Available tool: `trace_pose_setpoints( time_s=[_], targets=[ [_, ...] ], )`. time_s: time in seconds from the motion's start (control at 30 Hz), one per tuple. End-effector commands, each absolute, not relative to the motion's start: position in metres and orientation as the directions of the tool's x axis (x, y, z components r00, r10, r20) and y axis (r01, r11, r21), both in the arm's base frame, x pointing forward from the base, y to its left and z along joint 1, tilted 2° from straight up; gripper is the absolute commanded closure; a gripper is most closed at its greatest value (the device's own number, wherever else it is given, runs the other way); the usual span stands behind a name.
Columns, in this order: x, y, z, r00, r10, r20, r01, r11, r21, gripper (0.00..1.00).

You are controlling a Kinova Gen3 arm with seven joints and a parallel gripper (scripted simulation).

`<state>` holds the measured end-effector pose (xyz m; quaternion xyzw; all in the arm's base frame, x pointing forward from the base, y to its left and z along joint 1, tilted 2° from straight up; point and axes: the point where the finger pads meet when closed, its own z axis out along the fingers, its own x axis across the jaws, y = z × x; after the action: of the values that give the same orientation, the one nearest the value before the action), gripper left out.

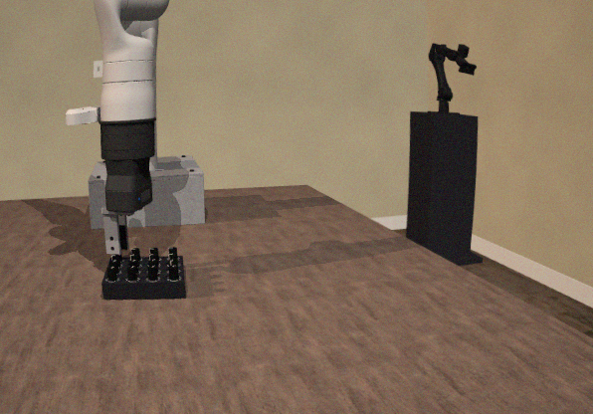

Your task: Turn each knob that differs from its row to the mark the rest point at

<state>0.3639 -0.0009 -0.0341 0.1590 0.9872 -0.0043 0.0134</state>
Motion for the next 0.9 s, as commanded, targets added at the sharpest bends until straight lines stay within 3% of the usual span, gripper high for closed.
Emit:
trace_pose_setpoints(
  time_s=[0.0,0.87],
  targets=[
    [0.367,-0.001,-0.025,-0.948,0.315,-0.037,0.316,0.949,0.000,0.54],
    [0.366,-0.001,0.000,-0.948,0.315,-0.037,0.316,0.949,0.000,0.54]
  ],
)
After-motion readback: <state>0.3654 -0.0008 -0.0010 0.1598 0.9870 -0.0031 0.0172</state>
